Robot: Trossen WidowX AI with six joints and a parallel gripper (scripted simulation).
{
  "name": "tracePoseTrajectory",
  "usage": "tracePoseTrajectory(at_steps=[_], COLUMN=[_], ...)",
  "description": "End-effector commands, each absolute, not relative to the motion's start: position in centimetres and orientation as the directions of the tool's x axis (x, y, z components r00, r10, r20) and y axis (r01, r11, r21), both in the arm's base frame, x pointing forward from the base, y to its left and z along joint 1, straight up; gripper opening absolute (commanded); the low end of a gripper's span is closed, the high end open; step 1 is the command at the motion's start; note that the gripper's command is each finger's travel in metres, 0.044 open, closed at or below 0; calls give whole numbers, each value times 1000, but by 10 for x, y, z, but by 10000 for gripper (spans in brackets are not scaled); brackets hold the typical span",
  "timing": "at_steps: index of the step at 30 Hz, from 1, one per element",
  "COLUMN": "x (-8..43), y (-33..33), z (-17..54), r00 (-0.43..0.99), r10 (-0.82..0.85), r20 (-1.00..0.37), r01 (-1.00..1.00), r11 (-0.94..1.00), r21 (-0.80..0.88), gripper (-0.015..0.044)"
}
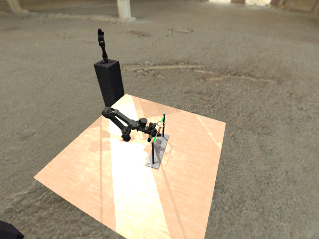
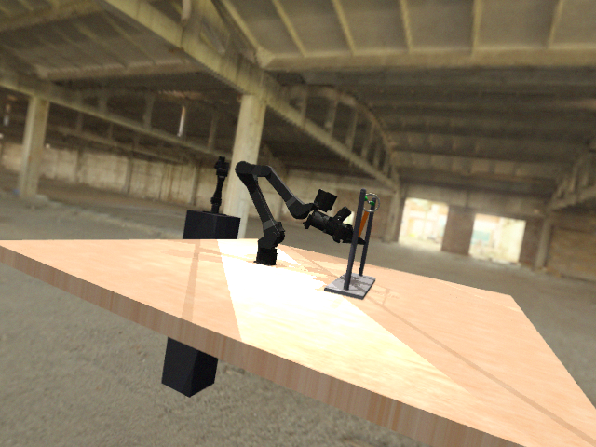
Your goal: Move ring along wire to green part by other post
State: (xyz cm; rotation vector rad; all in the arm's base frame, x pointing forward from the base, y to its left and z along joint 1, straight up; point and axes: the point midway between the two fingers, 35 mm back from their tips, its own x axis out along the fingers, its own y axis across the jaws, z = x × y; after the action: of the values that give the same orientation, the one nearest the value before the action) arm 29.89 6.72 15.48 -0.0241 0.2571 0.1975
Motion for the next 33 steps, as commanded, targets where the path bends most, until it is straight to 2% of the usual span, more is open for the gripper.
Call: tracePoseTrajectory(at_steps=[1,33], x=[299,294], y=[71,104], z=[158,158], r00=[951,949], r10=[185,201], r20=[-249,-242], r01=[-189,-203], r11=[982,979], r21=[6,16], gripper=[-150,-150])
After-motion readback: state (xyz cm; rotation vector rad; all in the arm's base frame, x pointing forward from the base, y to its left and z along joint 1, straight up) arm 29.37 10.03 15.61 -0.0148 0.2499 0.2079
